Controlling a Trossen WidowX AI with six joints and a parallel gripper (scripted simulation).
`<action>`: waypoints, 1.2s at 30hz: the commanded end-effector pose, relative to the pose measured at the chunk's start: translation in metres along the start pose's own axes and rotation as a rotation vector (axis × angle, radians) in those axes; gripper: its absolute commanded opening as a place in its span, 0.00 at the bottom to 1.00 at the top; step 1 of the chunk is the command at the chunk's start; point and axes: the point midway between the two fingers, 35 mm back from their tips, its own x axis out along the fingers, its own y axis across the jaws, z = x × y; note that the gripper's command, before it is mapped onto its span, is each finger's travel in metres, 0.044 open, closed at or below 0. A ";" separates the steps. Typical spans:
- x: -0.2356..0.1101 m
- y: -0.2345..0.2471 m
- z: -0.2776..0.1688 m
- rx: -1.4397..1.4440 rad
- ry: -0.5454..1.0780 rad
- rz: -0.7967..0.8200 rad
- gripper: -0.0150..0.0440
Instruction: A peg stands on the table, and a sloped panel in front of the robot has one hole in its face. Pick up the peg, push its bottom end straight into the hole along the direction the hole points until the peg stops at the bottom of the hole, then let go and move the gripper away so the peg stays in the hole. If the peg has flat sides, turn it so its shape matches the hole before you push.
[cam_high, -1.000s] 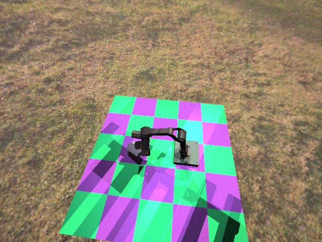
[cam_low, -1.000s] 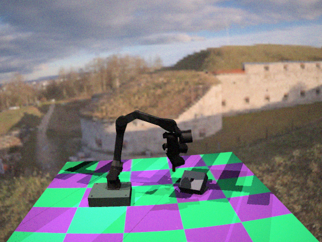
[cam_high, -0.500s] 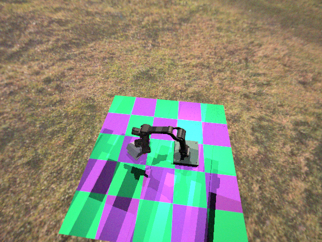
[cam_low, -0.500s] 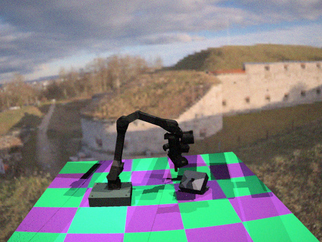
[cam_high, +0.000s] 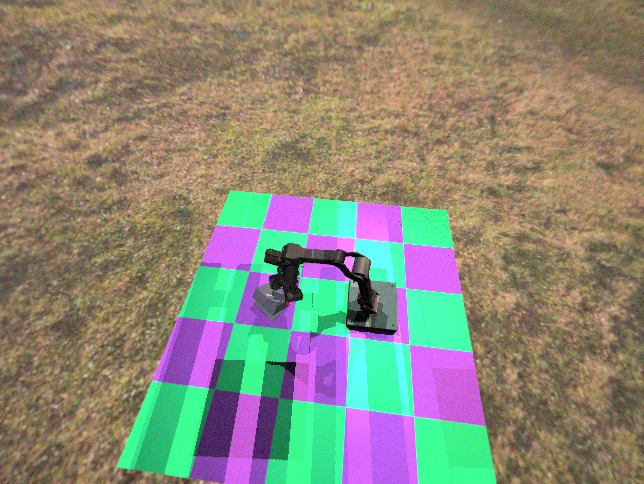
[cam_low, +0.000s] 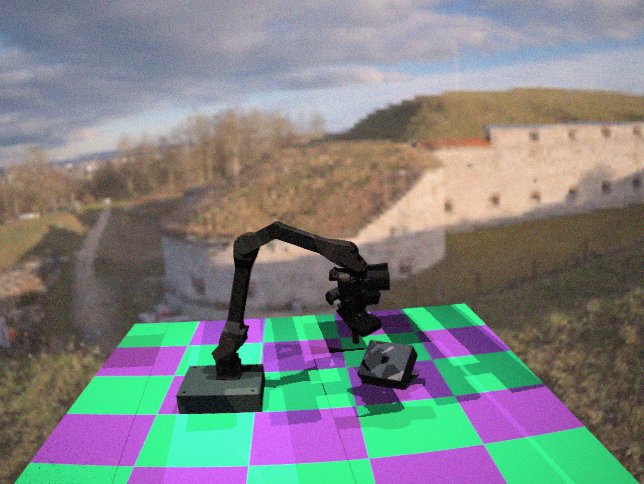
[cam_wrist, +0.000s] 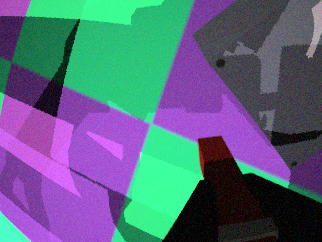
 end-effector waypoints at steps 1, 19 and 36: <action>-0.002 -0.006 0.000 -0.031 -0.014 0.008 0.25; -0.014 -0.024 0.000 -0.149 -0.073 0.016 0.25; -0.025 -0.042 -0.002 -0.261 -0.131 0.011 0.25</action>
